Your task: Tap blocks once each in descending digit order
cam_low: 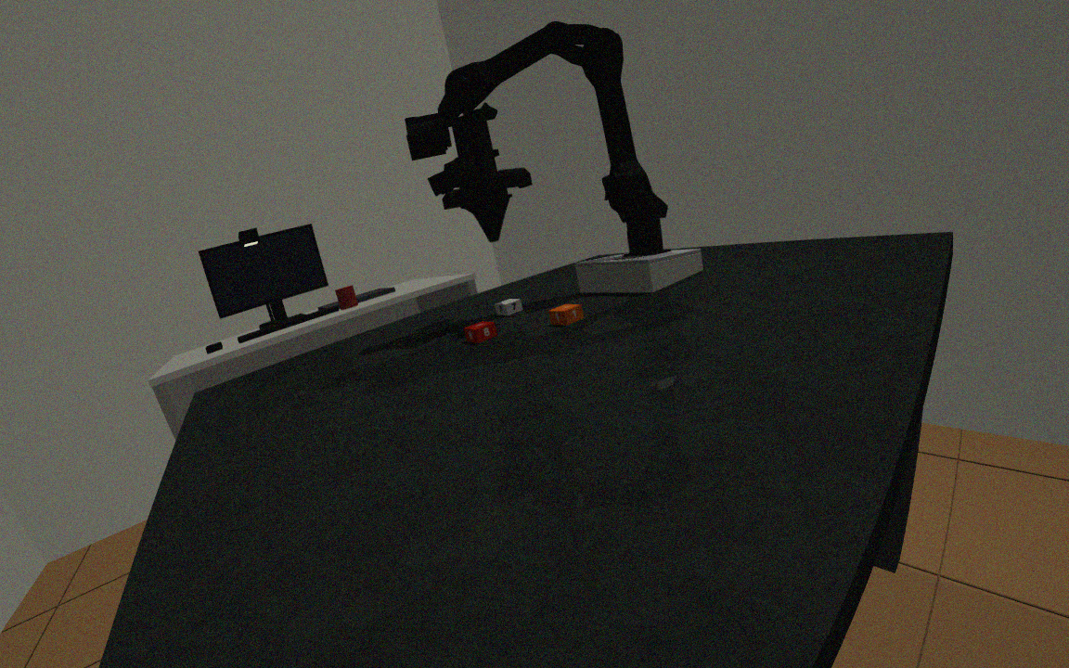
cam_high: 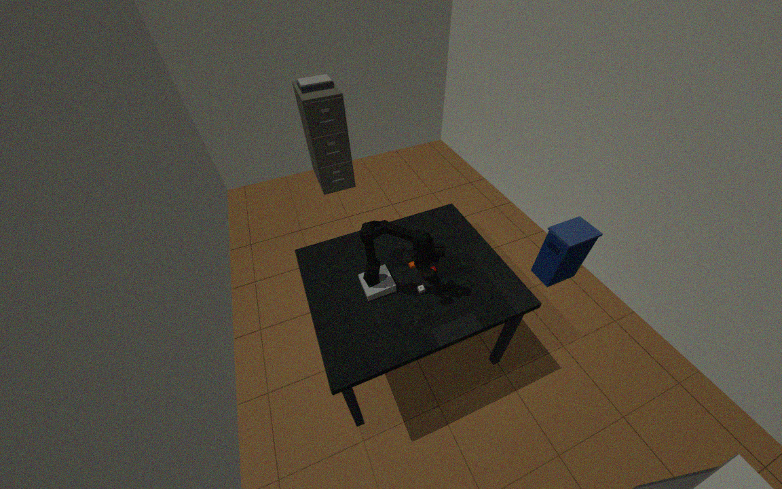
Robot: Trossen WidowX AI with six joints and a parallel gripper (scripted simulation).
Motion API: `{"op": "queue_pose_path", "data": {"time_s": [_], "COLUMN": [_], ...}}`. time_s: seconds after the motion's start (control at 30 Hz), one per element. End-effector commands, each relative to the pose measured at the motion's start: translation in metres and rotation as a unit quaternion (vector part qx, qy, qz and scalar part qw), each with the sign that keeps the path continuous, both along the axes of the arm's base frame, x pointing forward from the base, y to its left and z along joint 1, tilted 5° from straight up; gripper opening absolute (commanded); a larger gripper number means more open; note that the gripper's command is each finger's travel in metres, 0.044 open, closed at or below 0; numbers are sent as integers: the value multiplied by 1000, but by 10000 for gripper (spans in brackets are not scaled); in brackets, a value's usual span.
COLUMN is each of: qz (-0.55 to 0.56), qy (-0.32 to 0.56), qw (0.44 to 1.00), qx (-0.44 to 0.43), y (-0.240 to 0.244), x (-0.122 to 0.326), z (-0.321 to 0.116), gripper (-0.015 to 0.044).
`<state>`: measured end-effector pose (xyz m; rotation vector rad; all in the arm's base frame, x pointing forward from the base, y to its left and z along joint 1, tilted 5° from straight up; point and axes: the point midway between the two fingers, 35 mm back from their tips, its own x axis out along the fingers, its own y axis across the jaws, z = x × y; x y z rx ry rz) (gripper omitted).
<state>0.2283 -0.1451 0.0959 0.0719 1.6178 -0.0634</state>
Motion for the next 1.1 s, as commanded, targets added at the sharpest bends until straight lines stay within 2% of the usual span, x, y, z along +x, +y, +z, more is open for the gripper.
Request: {"op": "queue_pose_path", "data": {"time_s": [0.0,0.07,0.13,1.07], "qz": [4,4,4,4], "qy": [6,7,7,7], "qw": [1000,1000,1000,1000], "qx": [3,3,3,3], "y": [0,2,3,3], "x": [-6,-9,-11,-13], "z": [-37,-66,-76,-107], "gripper": [20,20,20,20]}}
